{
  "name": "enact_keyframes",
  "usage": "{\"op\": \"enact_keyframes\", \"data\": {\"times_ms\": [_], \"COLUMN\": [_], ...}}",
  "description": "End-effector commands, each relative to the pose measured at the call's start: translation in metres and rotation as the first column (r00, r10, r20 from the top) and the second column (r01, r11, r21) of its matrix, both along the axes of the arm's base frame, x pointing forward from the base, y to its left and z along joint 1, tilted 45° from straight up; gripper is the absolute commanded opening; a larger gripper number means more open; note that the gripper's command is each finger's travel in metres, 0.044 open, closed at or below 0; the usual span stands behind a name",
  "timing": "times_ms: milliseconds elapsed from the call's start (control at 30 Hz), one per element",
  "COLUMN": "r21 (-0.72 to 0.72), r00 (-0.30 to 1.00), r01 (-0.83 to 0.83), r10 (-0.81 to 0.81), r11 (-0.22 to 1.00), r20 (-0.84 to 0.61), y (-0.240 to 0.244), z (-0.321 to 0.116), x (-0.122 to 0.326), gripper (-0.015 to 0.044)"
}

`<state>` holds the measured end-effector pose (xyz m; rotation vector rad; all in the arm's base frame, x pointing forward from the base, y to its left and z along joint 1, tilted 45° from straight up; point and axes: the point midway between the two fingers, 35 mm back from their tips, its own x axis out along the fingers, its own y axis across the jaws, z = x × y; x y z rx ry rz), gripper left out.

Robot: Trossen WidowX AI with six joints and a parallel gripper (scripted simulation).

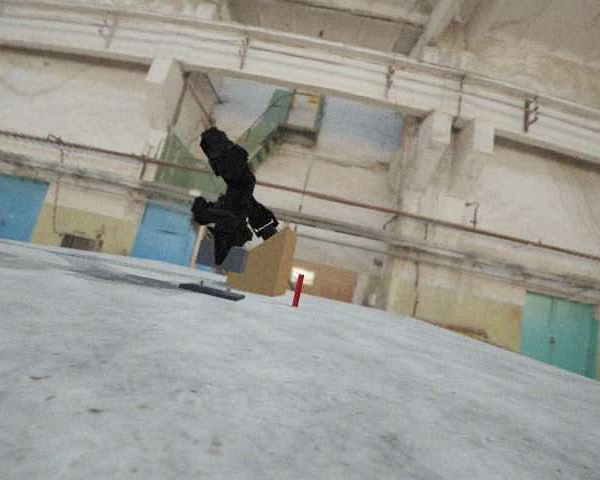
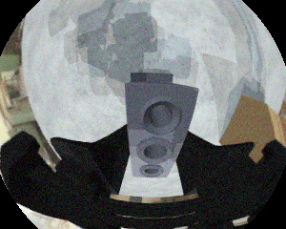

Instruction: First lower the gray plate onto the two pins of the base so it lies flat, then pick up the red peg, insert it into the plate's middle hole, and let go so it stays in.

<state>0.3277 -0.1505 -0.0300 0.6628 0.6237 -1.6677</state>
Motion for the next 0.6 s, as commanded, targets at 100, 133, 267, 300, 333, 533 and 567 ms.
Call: {"op": "enact_keyframes", "data": {"times_ms": [100,133,267,300,333,533,567], "r21": [-0.005,-0.005,-0.005,-0.005,-0.005,-0.005,-0.005], "r00": [1.0,1.0,1.0,1.0,1.0,1.0,1.0], "r01": [-0.002,-0.002,-0.002,-0.002,-0.002,-0.002,-0.002], "r10": [0.002,0.002,0.002,0.002,0.002,0.002,0.002], "r11": [1.0,1.0,1.0,1.0,1.0,1.0,1.0], "r20": [-0.001,-0.001,-0.001,-0.001,-0.001,-0.001,-0.001], "y": [-0.0014,-0.0014,-0.0014,-0.0014,-0.0014,-0.0024,-0.0031], "z": [0.0007,0.0007,0.0007,0.0007,0.0007,0.0008,0.0002], "x": [-0.0001,-0.0001,-0.0001,-0.0001,-0.0001,0.0001,-0.0001], "gripper": [0.0,0.0,0.0,0.0,0.0,0.0,0.0]}}
